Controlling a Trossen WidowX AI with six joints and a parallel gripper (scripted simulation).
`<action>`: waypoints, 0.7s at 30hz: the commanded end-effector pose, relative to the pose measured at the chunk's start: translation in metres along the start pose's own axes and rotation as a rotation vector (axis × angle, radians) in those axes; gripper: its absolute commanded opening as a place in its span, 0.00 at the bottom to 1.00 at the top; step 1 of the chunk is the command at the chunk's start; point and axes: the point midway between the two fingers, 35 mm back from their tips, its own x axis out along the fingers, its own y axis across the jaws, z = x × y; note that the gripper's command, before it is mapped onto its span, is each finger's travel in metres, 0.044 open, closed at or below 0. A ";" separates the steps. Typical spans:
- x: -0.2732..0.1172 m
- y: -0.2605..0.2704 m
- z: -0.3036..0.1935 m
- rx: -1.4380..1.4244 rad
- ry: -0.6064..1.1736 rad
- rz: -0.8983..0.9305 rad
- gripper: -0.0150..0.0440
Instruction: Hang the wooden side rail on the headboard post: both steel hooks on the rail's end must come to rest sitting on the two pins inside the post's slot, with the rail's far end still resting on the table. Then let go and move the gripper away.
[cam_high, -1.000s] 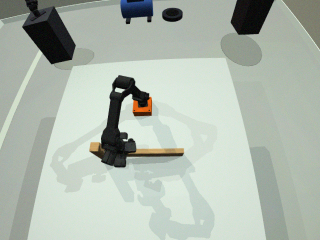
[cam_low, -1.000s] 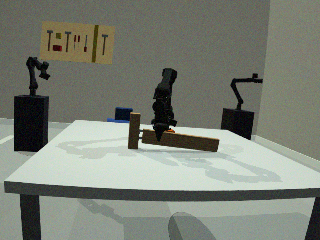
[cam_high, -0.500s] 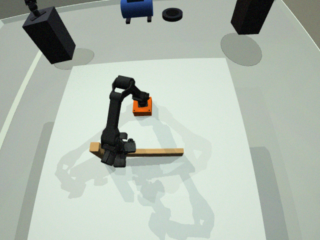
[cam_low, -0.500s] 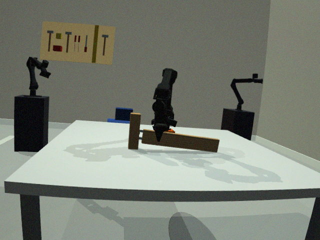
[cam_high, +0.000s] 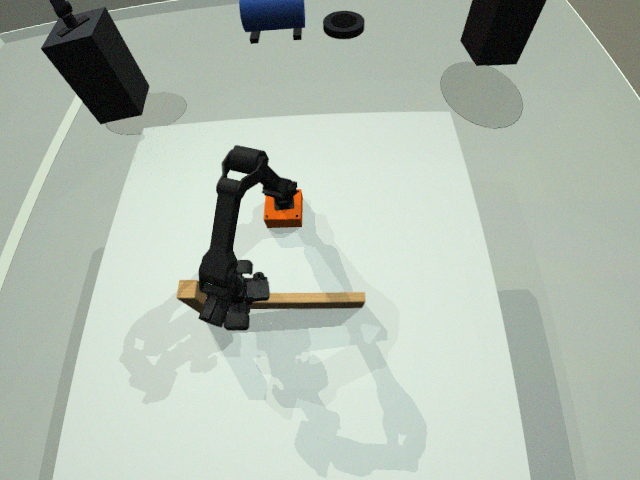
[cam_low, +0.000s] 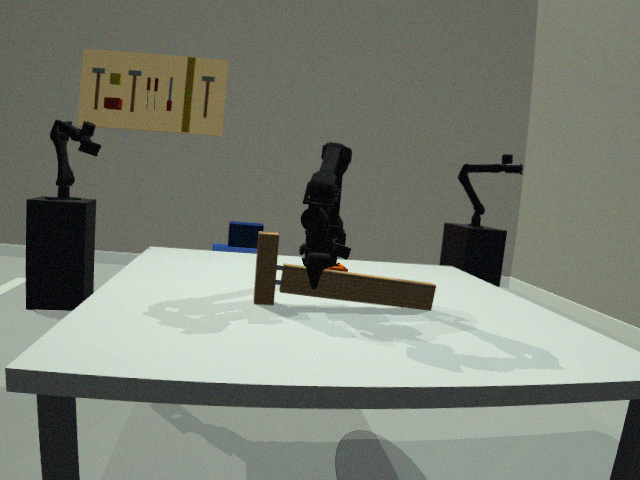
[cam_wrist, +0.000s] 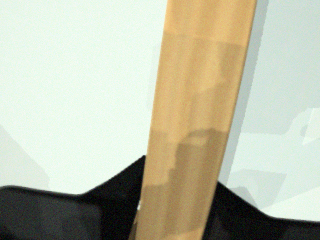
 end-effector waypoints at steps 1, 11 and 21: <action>-0.002 -0.001 -0.002 -0.002 0.004 -0.004 0.25; -0.001 -0.001 -0.003 -0.002 0.004 -0.004 0.25; 0.000 -0.001 -0.004 -0.002 0.005 -0.004 0.25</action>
